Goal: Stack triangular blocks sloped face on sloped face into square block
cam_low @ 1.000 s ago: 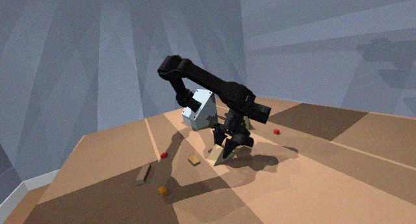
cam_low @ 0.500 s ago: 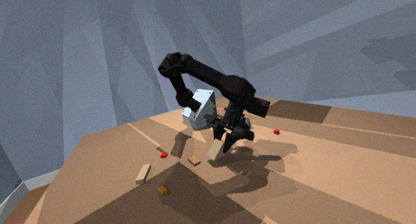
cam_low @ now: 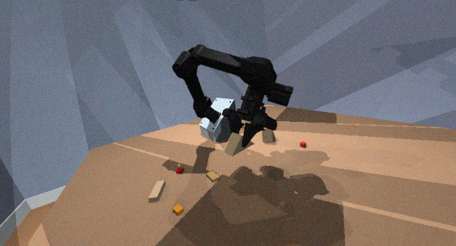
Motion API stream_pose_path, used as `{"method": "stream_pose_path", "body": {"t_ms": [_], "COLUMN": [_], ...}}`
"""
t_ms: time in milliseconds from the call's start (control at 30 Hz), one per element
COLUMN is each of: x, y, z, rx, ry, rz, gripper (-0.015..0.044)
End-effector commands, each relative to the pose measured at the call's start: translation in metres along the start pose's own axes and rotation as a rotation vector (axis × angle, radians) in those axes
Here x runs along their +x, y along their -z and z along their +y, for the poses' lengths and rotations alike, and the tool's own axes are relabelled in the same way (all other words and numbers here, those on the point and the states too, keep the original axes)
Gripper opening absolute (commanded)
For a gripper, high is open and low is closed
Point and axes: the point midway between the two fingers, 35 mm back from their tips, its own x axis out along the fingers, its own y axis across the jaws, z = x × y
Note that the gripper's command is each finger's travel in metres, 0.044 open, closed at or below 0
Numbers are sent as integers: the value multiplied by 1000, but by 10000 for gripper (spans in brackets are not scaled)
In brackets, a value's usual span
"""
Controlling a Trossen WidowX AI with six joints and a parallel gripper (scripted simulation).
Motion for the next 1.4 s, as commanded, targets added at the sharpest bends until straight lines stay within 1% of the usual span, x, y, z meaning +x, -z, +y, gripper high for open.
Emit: {"method": "stream_pose_path", "body": {"t_ms": [0,133,200,1367], "x": [-8,-5,-5,0], "y": [7,4,5,9], "z": [0,0,1,8], "rx": [13,5,51,1246], "ry": [5,5,3,-129], "rz": [-7,-2,-9,-175], "gripper": [0,0,0,0]}}
